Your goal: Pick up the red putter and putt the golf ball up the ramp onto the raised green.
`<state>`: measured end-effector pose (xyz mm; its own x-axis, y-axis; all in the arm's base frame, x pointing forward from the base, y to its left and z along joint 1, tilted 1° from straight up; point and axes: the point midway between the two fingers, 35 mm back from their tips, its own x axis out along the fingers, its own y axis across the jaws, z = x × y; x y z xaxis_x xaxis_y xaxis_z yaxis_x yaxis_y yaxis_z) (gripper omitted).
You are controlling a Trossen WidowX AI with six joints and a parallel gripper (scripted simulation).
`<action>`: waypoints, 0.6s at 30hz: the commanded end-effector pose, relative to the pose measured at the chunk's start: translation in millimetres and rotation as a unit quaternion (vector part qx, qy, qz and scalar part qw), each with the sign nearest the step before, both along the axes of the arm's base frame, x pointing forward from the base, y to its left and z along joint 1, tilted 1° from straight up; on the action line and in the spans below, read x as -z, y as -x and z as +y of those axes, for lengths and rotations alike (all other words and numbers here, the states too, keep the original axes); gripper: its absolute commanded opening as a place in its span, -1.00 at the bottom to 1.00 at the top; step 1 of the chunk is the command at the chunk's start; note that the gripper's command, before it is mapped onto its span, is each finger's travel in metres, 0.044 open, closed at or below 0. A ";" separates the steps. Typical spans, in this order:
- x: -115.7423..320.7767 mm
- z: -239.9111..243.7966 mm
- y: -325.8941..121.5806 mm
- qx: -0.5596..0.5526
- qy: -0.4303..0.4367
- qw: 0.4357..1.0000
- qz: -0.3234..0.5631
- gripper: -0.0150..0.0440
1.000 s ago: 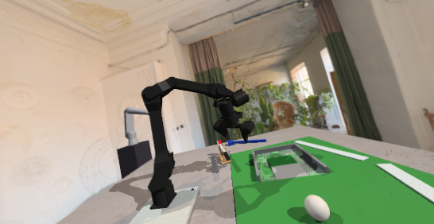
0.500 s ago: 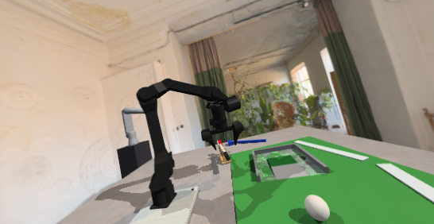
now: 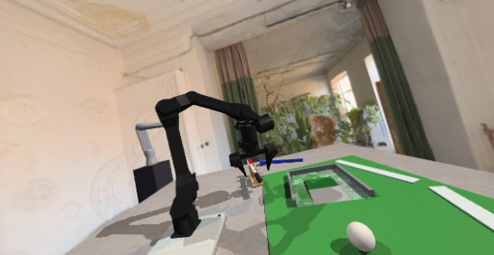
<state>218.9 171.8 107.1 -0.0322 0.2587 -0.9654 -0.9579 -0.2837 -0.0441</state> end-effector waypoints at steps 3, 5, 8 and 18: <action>17.6 -1.0 -0.2 -0.002 0.004 1.000 0.002 1.00; 25.6 -1.1 -0.4 -0.002 0.004 1.000 0.002 1.00; 26.7 -1.2 -0.3 -0.002 0.004 1.000 0.002 1.00; 36.8 -1.0 -1.0 -0.002 0.004 1.000 0.002 1.00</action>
